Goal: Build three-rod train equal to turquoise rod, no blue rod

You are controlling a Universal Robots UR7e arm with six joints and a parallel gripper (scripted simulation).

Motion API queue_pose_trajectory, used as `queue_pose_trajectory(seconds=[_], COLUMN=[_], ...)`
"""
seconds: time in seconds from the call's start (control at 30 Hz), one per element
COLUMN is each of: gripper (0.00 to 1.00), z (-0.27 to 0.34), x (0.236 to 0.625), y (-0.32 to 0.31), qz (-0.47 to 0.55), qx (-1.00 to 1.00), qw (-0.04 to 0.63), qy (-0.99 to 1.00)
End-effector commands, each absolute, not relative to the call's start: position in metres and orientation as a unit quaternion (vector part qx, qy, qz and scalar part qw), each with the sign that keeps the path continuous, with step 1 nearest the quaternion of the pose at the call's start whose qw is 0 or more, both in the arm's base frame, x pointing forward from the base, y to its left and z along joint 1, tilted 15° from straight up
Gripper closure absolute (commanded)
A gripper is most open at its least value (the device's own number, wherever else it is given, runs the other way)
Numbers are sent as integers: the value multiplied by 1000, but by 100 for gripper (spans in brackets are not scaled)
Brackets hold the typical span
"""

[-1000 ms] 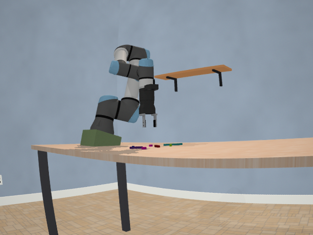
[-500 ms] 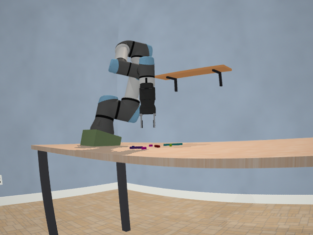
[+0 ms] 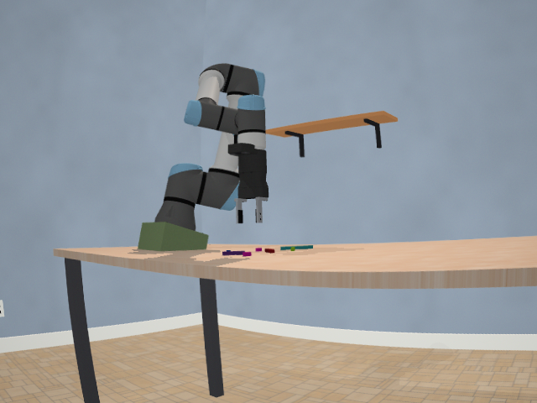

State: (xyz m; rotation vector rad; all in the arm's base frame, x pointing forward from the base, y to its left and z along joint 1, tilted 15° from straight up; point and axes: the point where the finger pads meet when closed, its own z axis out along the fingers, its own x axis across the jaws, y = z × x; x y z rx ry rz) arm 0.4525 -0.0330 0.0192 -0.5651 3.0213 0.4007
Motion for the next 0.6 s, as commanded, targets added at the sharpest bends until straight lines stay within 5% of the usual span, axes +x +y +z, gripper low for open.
queue_pose_trajectory(seconds=[0.0, 0.57], gripper=[0, 0], z=[11, -2], x=[462, 474], y=[-45, -60], qz=[130, 131], qx=[-105, 3], qw=[11, -3], qy=[986, 991])
